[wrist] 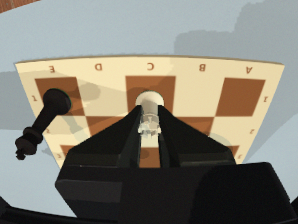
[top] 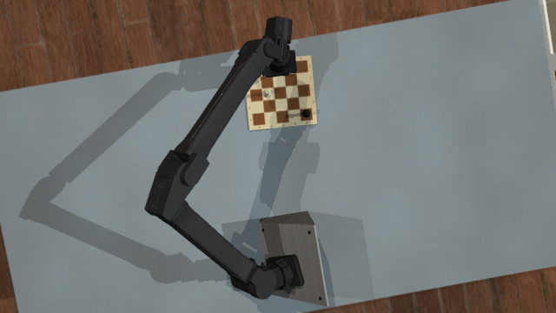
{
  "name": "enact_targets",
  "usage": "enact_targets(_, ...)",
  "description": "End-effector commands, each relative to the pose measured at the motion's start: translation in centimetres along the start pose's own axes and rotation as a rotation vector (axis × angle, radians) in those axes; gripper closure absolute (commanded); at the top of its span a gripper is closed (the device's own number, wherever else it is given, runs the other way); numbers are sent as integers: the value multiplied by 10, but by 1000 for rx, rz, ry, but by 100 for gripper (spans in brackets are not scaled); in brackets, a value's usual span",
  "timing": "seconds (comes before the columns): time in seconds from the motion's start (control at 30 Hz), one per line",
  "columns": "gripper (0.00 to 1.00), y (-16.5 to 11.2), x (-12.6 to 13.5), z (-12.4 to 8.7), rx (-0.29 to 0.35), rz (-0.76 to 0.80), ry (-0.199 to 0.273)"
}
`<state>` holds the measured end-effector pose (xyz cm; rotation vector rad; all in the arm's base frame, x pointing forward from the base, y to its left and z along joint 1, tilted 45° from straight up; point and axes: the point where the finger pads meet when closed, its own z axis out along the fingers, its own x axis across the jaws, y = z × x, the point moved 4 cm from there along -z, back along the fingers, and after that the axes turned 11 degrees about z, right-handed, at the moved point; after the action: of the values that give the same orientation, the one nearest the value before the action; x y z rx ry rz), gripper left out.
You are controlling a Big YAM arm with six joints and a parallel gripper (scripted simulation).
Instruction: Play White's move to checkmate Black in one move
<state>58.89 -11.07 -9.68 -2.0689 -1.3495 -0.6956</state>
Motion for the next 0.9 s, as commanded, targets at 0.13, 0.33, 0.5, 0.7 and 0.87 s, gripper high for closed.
enact_targets(0.13,100,12,9,1,-18,-61,0)
enact_targets(0.33,100,12,11,-1,-20,-59,0)
enact_targets(0.5,100,12,11,-1,-20,-59,0)
enact_targets(0.7,100,12,11,-1,-20,-59,0)
enact_targets(0.87,100,13,10,-1,-20,-60,0)
